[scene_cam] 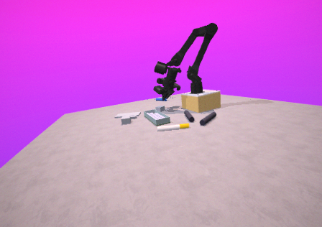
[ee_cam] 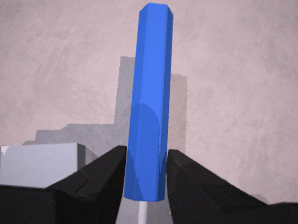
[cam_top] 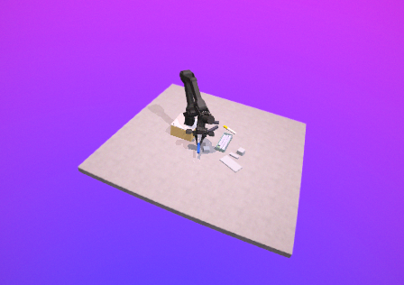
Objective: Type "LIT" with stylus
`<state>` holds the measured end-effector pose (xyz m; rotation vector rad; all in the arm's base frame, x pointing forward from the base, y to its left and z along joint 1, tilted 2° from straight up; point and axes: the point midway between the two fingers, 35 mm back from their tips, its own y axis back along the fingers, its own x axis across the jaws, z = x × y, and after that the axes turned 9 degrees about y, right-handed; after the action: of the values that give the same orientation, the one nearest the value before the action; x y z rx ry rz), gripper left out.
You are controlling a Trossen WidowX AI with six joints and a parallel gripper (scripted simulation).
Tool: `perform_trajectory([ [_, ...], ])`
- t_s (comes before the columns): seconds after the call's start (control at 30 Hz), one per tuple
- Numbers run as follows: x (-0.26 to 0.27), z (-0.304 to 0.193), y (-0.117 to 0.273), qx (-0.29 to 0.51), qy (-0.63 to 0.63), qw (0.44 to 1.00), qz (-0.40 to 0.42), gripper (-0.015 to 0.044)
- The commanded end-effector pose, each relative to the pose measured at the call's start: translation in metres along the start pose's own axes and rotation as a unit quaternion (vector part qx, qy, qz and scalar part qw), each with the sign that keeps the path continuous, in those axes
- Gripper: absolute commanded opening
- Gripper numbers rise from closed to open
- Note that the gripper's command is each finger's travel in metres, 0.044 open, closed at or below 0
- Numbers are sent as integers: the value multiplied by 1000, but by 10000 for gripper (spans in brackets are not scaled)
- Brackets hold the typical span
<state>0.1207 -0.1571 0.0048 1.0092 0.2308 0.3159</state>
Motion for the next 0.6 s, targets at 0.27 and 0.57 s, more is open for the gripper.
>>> perform_trajectory([
  [0.27,1,-1,-9,-9,6,1000,4,0],
  [0.57,3,-7,-23,-9,7,1000,4,0],
])
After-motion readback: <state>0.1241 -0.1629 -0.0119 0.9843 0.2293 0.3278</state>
